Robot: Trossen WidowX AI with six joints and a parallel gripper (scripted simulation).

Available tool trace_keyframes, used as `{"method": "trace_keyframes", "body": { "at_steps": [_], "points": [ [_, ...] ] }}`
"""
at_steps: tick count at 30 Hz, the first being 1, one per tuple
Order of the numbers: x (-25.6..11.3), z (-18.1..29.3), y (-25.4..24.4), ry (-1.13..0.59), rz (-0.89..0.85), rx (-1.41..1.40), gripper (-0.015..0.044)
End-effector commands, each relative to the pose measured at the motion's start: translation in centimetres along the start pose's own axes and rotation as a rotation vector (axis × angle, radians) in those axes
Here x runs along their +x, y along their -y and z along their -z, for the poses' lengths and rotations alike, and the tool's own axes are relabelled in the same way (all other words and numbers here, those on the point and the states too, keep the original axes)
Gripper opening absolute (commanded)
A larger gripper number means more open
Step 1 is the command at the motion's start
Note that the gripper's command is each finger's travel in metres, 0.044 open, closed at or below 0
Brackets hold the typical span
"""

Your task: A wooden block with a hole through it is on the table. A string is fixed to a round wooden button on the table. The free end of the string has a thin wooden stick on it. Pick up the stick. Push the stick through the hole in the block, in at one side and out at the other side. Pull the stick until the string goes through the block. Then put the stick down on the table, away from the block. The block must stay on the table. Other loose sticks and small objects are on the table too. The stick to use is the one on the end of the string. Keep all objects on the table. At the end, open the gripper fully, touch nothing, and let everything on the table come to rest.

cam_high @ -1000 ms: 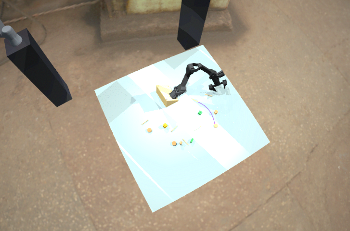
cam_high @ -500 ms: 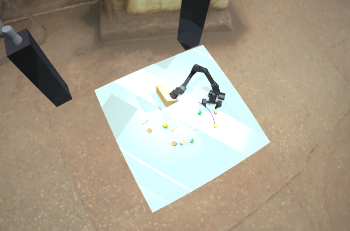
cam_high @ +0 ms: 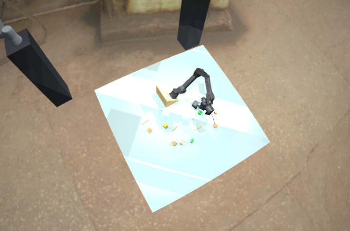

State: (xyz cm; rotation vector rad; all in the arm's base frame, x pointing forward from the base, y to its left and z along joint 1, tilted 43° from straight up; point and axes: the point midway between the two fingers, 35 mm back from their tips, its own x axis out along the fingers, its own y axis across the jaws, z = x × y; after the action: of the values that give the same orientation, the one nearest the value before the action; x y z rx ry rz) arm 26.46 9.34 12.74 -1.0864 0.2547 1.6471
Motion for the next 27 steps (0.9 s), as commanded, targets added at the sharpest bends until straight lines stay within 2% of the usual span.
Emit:
{"method": "trace_keyframes", "body": {
  "at_steps": [1,10,24,27],
  "points": [
    [-0.05,0.24,-0.34,0.033,0.003,0.017,0.044],
    [-0.09,0.23,-0.33,0.033,0.002,0.081,0.044],
    [-0.85,0.05,-0.2,0.03,-0.021,1.446,0.044],
    [-0.97,0.02,-0.18,0.028,-0.024,1.611,0.044]
  ]
}}
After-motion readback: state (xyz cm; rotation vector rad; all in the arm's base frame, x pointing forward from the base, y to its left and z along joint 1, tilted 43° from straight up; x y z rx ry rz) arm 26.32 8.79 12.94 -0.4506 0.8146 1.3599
